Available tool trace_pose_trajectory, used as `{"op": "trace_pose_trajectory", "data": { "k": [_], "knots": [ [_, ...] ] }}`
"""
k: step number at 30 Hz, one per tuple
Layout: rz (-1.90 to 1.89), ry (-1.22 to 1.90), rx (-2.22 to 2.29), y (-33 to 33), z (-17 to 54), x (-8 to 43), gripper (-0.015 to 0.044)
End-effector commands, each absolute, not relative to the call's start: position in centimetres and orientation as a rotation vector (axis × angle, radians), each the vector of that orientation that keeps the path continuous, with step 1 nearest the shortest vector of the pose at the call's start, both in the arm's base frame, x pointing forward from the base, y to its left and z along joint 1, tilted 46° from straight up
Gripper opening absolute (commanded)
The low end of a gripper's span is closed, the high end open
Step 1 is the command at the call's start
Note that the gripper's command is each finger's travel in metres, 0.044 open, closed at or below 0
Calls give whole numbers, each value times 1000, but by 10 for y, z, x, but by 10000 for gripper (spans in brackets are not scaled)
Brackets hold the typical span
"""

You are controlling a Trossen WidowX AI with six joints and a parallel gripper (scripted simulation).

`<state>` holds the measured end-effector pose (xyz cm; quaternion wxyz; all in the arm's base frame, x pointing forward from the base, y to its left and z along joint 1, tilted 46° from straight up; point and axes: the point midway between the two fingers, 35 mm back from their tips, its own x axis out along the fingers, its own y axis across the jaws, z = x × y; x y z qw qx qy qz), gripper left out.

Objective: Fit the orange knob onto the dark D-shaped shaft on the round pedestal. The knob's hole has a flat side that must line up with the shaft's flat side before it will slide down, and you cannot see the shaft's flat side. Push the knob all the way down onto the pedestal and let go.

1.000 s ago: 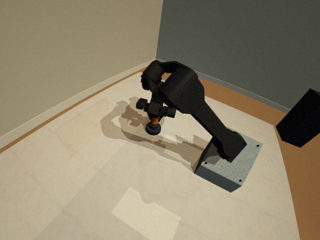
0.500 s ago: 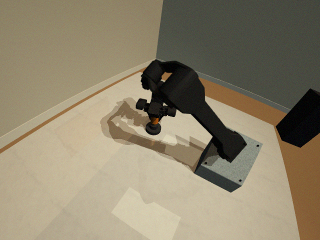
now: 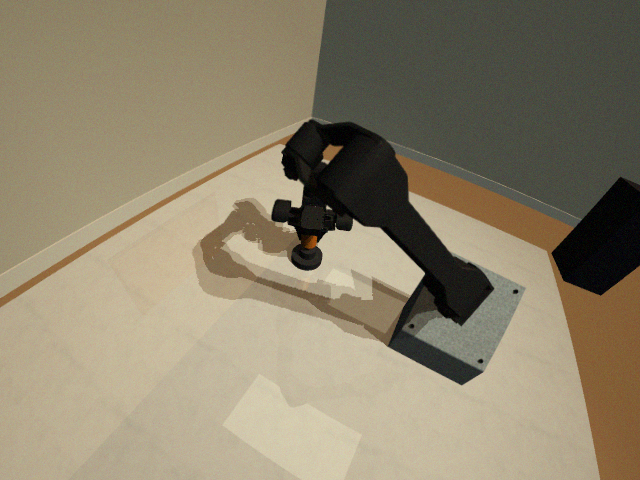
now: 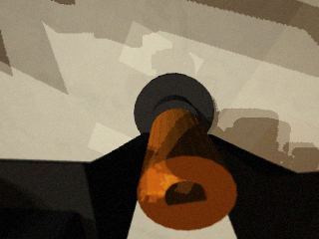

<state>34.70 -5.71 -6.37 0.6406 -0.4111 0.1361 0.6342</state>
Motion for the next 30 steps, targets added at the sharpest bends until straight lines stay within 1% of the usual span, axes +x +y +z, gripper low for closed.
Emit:
{"op": "trace_pose_trajectory", "data": {
  "k": [1, 8, 16, 30],
  "knots": [
    [1446, 303, -942, -56, -63, 347, 0],
    [1448, 297, -950, -58, -60, 345, 0],
    [1498, 153, -1111, -59, -60, 345, 0],
    [1497, 153, -1111, -56, -63, 347, 0]
  ]
}}
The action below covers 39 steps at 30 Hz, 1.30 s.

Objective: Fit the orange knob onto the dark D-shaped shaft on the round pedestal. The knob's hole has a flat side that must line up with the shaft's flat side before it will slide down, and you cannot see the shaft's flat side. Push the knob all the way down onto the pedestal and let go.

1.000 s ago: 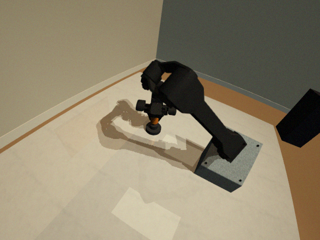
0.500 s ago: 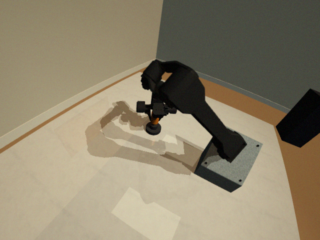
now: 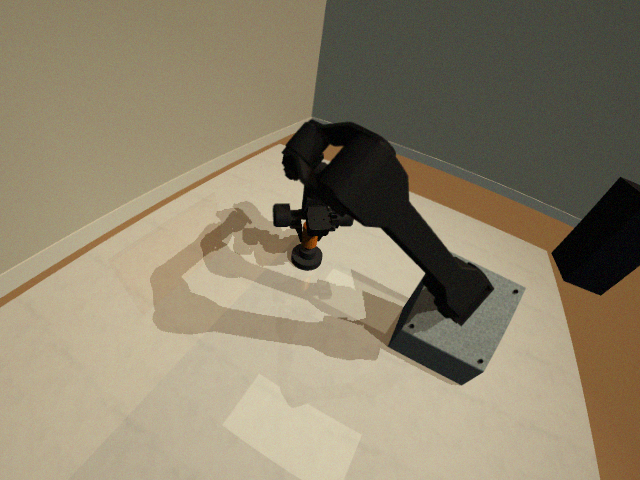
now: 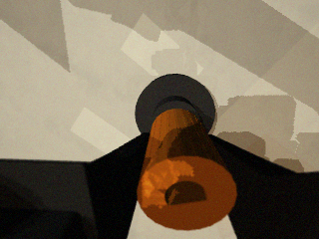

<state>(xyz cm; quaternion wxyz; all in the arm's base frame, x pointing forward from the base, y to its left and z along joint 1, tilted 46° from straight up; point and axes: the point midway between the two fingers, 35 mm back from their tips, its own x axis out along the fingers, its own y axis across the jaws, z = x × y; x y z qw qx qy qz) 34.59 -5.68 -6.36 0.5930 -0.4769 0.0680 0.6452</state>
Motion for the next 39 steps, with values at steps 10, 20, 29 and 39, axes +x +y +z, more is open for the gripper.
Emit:
{"op": "trace_pose_trajectory", "data": {
  "k": [10, 20, 29, 39],
  "knots": [
    [1508, 118, -1149, -58, -59, 346, 0],
    [1539, -5, -1277, -59, -61, 346, 0],
    [1539, -5, -1277, -56, -63, 347, 0],
    [1539, -5, -1277, -57, -60, 345, 0]
  ]
}}
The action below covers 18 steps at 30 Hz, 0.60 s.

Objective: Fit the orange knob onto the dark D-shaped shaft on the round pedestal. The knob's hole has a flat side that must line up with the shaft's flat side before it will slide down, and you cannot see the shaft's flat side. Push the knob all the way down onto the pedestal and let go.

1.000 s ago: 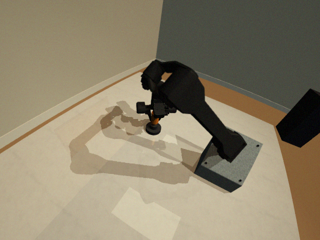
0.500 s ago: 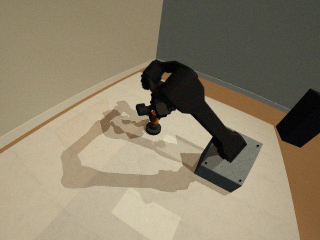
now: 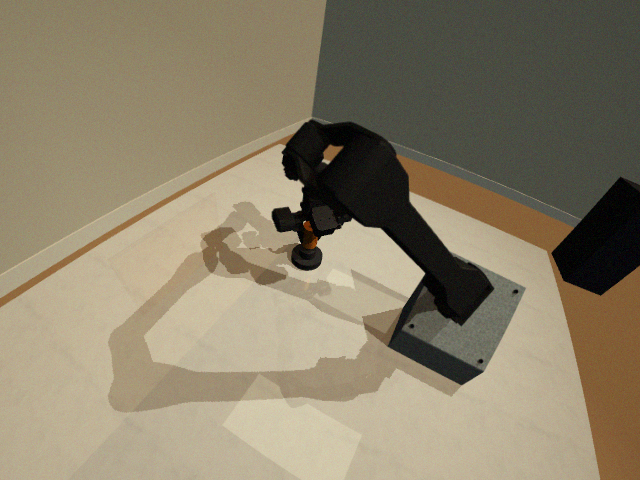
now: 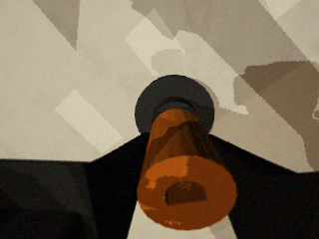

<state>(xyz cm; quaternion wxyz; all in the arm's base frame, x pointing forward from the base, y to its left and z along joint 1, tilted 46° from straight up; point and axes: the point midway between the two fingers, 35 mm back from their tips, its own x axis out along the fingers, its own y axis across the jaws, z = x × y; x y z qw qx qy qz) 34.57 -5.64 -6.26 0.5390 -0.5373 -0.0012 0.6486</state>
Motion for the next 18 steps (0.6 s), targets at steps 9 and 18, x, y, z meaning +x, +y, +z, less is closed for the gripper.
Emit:
{"op": "trace_pose_trajectory", "data": {
  "k": [9, 18],
  "knots": [
    [1490, 178, -1083, -59, -59, 346, 0],
    [1301, 602, -572, -60, -62, 345, 0]
  ]
}}
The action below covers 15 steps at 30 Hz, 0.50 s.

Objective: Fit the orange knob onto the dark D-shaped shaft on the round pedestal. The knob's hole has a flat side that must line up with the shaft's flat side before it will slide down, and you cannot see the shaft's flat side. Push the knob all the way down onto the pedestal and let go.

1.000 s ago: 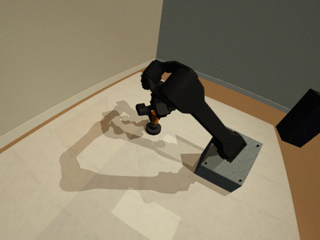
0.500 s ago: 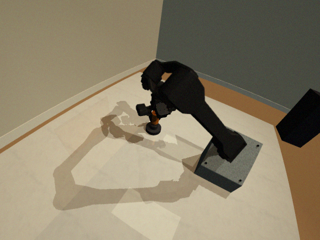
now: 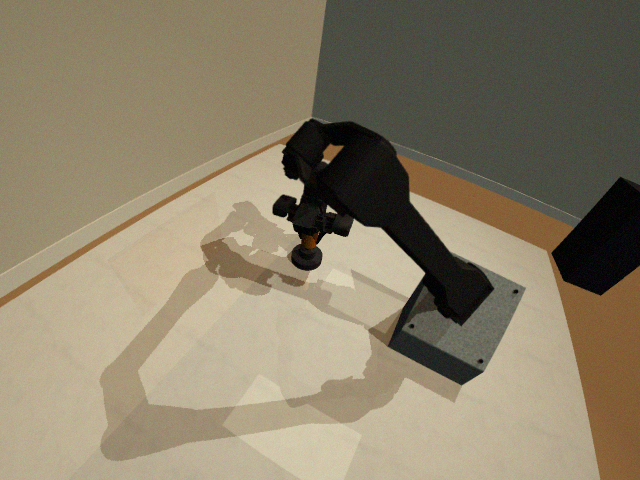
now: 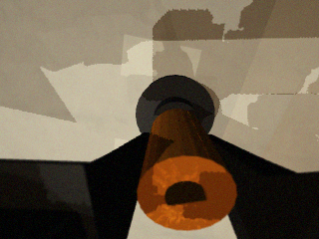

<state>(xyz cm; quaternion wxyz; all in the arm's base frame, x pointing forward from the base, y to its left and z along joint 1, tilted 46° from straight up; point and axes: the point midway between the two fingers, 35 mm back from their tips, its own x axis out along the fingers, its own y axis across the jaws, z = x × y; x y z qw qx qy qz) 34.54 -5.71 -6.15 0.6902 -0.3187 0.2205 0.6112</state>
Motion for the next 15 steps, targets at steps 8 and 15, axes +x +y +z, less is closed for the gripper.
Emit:
{"op": "trace_pose_trajectory", "data": {
  "k": [8, 15],
  "knots": [
    [1066, 922, -111, -60, -62, 345, 0],
    [841, 1136, 255, -59, -61, 345, 0]
  ]
}}
